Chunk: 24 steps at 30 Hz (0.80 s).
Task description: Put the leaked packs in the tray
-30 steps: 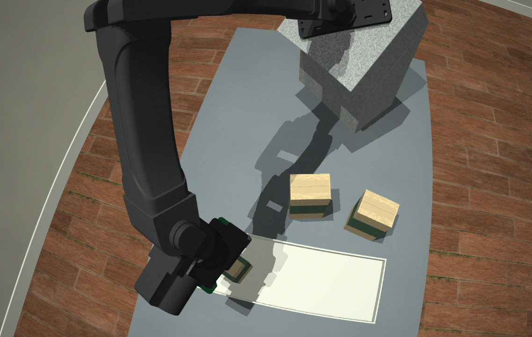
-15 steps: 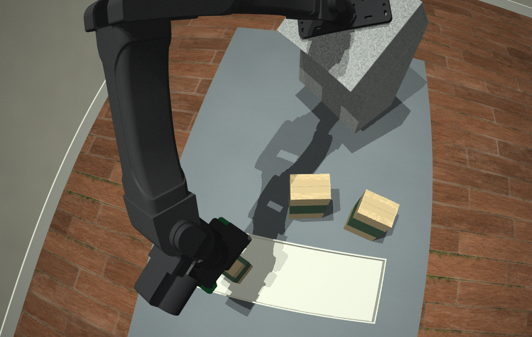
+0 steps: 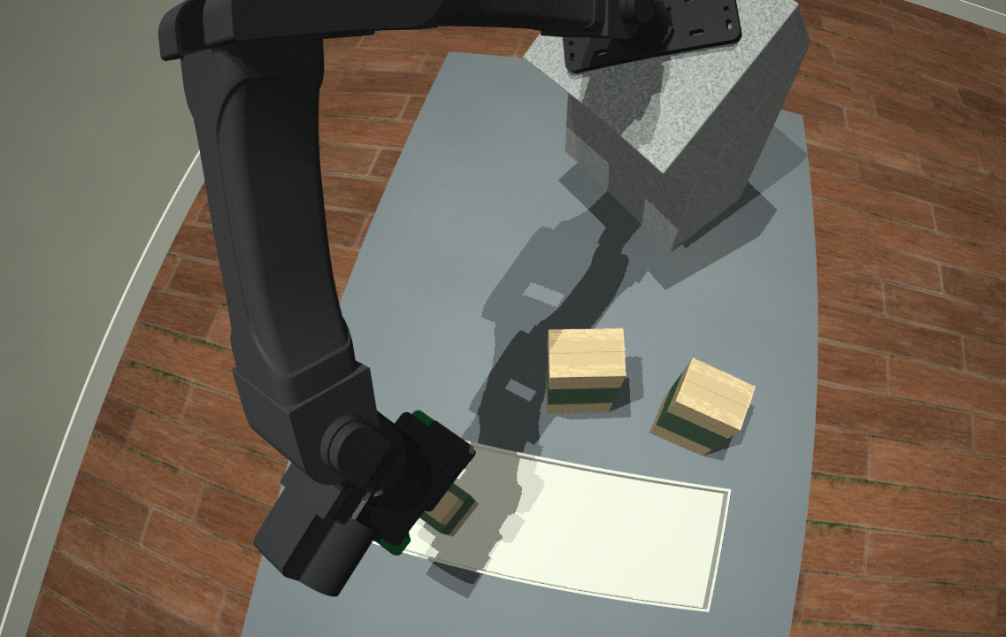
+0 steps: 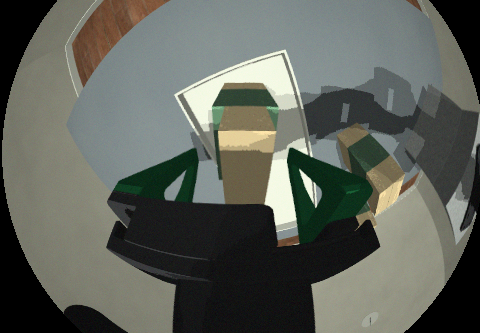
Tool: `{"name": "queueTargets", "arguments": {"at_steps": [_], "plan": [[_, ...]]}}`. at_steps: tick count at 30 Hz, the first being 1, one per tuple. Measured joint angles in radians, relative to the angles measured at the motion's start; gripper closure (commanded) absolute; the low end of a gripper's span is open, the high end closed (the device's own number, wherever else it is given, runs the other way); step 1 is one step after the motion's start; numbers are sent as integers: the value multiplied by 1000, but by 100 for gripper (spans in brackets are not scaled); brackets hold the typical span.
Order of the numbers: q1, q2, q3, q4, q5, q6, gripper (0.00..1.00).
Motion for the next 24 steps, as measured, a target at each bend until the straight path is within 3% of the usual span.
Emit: {"name": "queueTargets", "arguments": {"at_steps": [8,16,24], "plan": [[5,-16,-1,-23,3,6,21],[85,-187,37,-166,35,49,21],[85,-163,35,-218,50,66,21]]}}
